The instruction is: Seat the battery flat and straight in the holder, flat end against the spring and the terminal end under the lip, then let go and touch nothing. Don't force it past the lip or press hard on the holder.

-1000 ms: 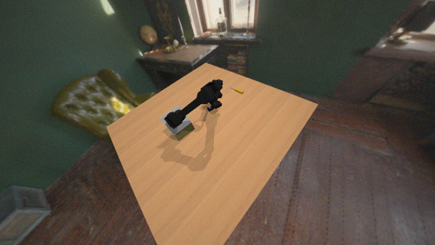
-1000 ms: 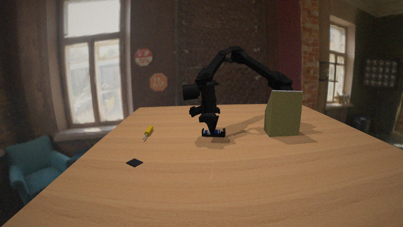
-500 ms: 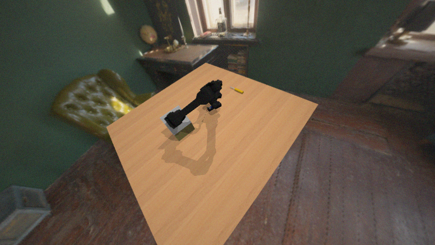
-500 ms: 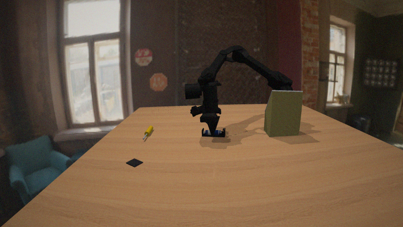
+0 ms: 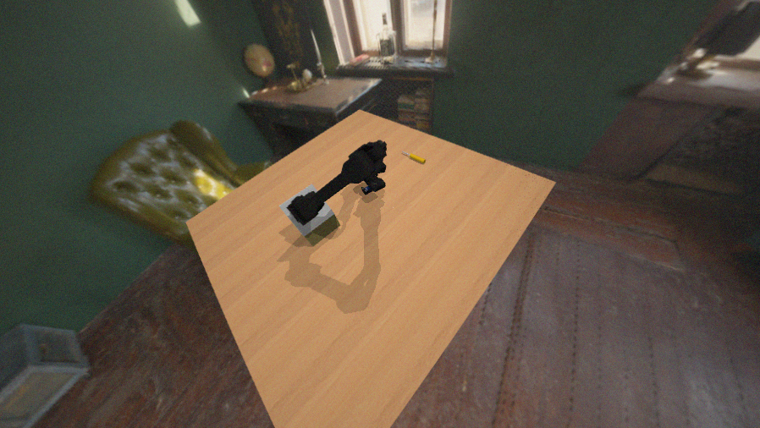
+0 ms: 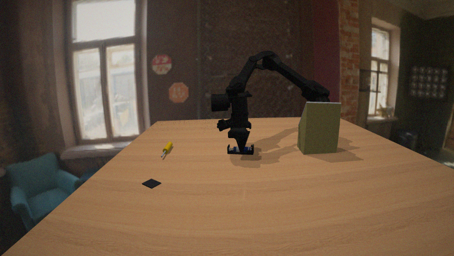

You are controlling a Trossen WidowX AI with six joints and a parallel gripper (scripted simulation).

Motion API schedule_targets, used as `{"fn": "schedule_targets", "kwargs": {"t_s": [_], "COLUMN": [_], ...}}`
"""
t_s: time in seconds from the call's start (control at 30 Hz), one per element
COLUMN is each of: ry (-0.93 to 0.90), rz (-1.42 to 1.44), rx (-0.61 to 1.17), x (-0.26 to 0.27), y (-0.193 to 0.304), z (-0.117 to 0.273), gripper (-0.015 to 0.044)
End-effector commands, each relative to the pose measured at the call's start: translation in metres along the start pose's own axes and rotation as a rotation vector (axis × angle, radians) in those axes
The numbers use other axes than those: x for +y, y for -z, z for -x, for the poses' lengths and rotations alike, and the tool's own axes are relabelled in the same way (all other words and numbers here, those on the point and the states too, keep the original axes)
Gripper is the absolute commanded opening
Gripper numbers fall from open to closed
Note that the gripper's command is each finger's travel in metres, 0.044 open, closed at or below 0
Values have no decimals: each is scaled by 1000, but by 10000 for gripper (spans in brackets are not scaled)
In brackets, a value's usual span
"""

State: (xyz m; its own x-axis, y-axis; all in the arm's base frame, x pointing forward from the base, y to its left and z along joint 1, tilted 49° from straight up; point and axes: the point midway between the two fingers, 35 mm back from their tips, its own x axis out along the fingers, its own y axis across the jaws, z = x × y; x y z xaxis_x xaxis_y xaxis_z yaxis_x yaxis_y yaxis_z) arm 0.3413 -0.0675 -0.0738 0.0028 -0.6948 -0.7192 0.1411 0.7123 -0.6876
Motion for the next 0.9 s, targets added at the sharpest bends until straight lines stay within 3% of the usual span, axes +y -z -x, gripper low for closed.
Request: {"fn": "schedule_targets", "kwargs": {"t_s": [0.0, 0.43, 0.57, 0.87], "ry": [-1, 0, 0, -2], "rz": [1, 1, 1, 0], "rx": [-5, -6, -6, -7], "x": [0, -1, -1, 1], "y": [3, 5, 5, 5], "z": [1, 2, 2, 15], "gripper": [62, 62, 164, 164]}}
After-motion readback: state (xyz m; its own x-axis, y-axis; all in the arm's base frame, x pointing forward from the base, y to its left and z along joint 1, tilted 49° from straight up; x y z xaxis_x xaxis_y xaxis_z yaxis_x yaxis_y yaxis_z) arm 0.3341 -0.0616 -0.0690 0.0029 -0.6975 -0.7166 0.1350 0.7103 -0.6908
